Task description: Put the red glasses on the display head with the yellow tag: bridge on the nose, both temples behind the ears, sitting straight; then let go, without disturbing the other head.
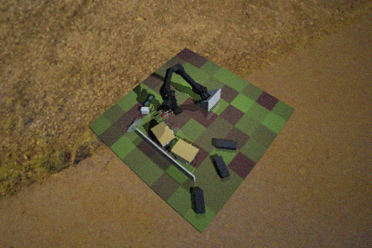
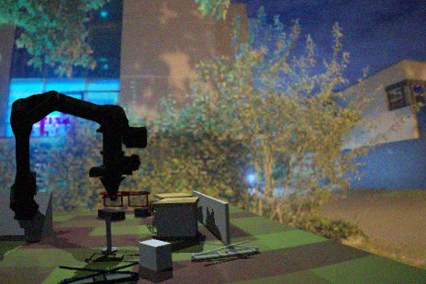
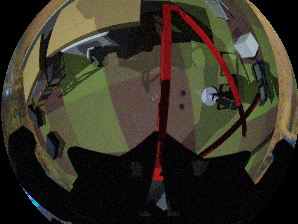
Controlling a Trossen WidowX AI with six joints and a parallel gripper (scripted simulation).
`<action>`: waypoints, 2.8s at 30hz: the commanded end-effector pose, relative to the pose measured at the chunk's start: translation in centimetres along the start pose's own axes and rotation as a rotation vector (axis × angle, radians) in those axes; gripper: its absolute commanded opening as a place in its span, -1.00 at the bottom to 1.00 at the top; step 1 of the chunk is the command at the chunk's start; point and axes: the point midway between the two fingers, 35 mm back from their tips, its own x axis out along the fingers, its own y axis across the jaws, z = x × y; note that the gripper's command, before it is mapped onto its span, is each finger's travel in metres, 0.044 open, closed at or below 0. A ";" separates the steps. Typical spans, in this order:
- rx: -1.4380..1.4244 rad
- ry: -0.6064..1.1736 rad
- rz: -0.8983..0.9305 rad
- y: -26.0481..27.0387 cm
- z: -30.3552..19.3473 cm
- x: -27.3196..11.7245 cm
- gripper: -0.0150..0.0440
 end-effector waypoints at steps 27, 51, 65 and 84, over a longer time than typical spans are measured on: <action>0.149 -0.014 -0.023 -6.1 1.8 4.6 -0.49; 0.149 -0.015 -0.024 -5.6 2.6 5.7 -0.49; 0.149 -0.015 -0.024 -5.1 3.4 5.7 -0.49; 0.150 -0.016 -0.024 -4.7 4.3 5.7 -0.49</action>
